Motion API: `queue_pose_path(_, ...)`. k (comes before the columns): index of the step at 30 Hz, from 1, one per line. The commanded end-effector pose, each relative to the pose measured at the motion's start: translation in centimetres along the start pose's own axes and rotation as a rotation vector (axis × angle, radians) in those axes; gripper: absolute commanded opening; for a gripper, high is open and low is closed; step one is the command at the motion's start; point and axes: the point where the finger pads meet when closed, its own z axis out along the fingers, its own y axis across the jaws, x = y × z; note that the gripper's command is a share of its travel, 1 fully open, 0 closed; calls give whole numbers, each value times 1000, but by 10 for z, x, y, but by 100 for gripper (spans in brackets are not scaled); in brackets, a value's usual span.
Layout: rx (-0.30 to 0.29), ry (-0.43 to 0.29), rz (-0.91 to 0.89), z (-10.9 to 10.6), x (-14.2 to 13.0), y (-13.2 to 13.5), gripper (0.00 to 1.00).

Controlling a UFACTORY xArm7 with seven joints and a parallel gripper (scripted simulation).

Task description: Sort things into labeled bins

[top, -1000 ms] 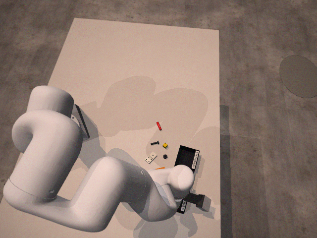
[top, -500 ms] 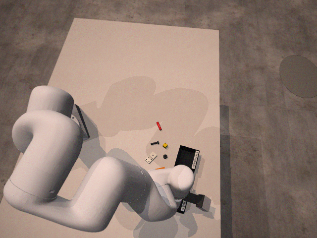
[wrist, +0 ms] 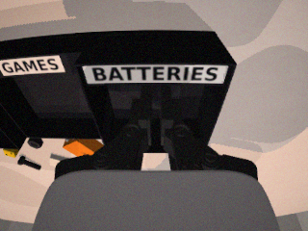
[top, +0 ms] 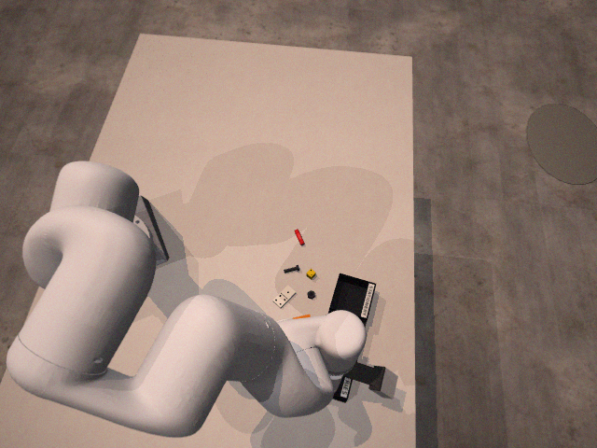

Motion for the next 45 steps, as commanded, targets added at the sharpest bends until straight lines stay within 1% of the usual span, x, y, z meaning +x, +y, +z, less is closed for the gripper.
queue_pose_path(1,1,4,0,-1,1,0,7)
queue_pose_path(9,1,4,0,-1,1,0,7)
queue_pose_path(32,1,4,0,-29,1,0,7)
queue_pose_path(34,1,4,0,-29,1,0,7)
queue_pose_path(42,1,4,0,-60,1,0,7)
queue_pose_path(45,1,4,0,-60,1,0,7)
